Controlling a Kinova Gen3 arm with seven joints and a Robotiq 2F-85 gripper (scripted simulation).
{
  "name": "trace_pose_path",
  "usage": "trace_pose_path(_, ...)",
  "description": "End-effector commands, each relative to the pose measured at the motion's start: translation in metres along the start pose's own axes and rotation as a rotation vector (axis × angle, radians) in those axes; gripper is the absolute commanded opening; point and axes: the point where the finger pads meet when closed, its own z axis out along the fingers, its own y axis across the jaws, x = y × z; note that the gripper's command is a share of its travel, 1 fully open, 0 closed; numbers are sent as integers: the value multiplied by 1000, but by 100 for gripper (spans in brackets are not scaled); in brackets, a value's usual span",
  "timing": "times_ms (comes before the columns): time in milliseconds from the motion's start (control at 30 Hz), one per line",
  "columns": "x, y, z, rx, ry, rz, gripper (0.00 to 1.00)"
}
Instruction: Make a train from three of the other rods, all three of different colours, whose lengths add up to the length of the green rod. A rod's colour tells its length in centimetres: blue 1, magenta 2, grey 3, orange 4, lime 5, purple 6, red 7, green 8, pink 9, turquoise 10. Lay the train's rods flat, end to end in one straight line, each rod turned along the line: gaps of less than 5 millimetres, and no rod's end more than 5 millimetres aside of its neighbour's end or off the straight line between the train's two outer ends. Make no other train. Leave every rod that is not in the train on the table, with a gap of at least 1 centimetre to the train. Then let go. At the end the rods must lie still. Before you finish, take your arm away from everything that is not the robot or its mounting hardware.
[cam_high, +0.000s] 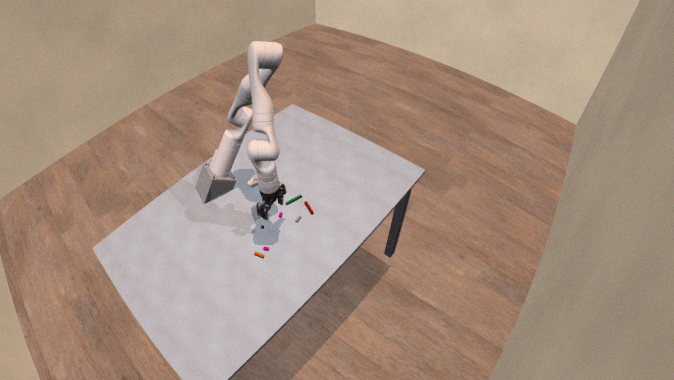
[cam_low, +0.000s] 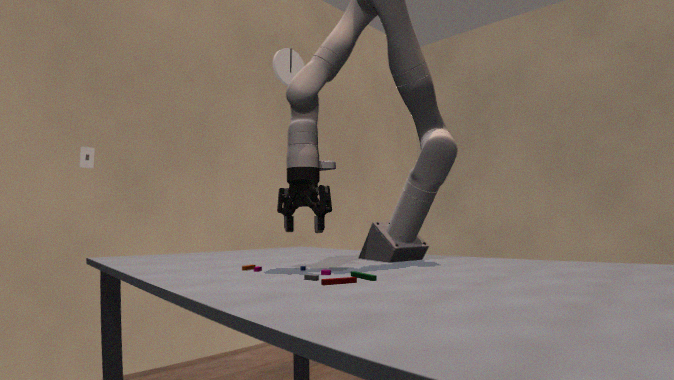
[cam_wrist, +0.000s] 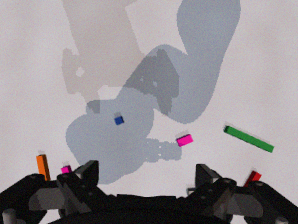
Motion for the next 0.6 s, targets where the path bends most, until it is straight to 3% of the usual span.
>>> trace_pose_path(0,-5,3,-1,-1,-7,-86,100)
trace_pose_path(100,-10,8,0,0,-7,-221,100)
trace_pose_path(167,-10,8,0,0,-7,-221,100)
trace_pose_path(567,-28,31,4,3,-9,-747,100)
